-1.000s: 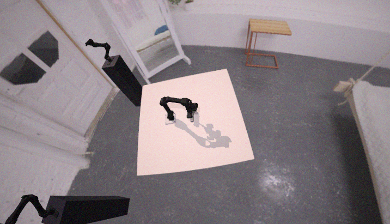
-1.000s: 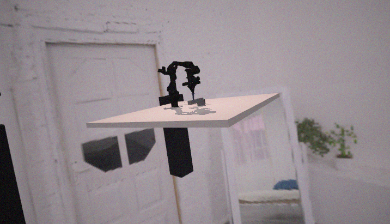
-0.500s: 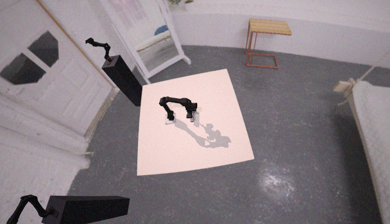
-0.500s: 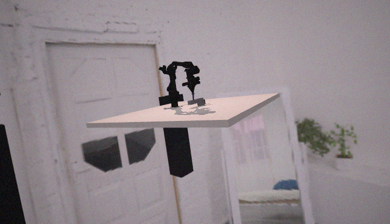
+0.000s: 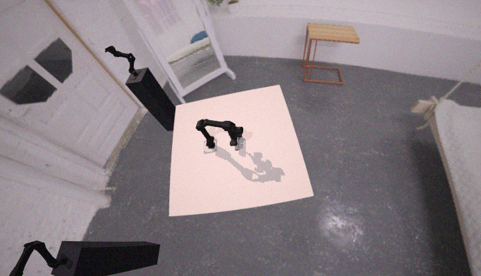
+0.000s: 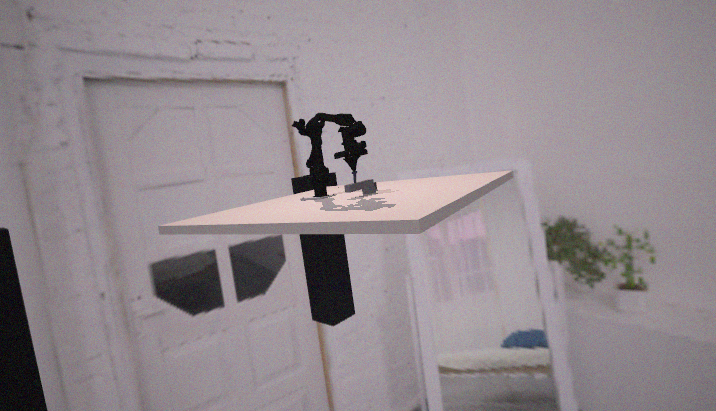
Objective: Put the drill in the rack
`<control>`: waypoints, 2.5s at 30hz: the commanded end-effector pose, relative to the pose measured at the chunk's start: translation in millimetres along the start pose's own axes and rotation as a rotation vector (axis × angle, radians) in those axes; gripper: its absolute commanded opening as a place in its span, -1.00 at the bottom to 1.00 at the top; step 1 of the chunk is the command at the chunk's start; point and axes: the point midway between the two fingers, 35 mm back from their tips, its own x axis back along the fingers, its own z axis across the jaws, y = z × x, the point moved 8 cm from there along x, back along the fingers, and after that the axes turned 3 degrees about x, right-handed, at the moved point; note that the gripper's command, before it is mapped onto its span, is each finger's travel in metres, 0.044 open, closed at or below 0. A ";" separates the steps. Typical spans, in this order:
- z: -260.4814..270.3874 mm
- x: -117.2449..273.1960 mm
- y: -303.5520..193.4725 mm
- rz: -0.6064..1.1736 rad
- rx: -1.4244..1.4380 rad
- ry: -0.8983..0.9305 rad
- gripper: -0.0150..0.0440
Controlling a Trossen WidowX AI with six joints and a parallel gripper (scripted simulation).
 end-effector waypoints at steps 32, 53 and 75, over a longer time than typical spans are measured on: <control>30.1 25.9 16.7 0.037 0.319 0.015 1.00; 160.4 -49.6 8.2 0.024 1.568 0.059 1.00; 154.8 -74.0 7.6 0.025 1.568 0.059 1.00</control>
